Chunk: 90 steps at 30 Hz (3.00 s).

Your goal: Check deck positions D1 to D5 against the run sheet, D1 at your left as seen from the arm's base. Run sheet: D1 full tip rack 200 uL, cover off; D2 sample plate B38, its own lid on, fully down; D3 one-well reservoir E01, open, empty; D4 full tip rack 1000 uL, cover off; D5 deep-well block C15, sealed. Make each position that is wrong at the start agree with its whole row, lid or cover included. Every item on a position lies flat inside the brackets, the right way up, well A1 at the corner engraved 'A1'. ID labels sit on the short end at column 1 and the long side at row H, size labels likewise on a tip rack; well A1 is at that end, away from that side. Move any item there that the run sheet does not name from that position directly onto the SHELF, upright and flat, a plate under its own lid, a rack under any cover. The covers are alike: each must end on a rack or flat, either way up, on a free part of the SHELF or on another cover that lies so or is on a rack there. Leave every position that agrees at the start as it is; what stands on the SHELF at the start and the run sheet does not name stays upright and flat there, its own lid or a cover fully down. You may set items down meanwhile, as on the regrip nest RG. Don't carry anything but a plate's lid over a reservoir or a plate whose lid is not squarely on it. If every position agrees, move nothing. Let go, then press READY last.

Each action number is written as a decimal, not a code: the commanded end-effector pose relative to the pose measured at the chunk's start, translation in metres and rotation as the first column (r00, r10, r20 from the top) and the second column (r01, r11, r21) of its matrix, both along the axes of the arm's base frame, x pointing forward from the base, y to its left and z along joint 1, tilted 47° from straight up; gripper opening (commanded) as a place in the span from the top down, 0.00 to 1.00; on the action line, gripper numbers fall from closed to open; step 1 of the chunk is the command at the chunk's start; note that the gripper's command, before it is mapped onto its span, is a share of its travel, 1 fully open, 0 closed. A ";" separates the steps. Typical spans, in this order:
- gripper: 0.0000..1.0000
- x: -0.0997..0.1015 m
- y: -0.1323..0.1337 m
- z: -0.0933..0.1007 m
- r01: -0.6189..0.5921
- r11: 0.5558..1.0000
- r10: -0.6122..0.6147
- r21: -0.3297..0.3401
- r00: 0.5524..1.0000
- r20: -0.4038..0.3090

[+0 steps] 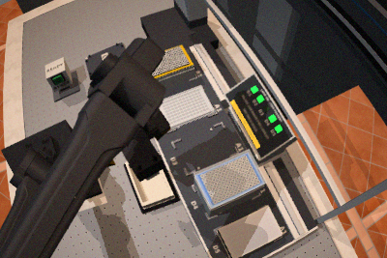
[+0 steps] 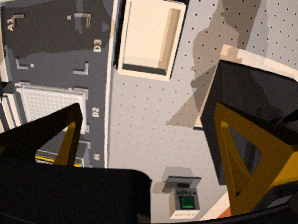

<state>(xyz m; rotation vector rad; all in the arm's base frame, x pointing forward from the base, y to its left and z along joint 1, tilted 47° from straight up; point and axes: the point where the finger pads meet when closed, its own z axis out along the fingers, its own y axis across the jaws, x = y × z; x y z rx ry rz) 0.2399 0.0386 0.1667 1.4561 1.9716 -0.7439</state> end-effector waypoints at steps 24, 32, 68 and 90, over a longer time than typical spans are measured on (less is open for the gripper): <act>0.00 0.006 0.004 0.012 0.005 1.000 -0.005 0.014 1.000 0.028; 0.00 0.006 0.004 0.012 0.005 1.000 -0.005 0.014 1.000 0.028; 0.00 0.001 0.003 0.010 -0.074 0.997 0.074 0.002 0.995 -0.061; 0.00 0.003 0.004 0.010 -0.340 0.940 0.322 0.008 0.881 -0.347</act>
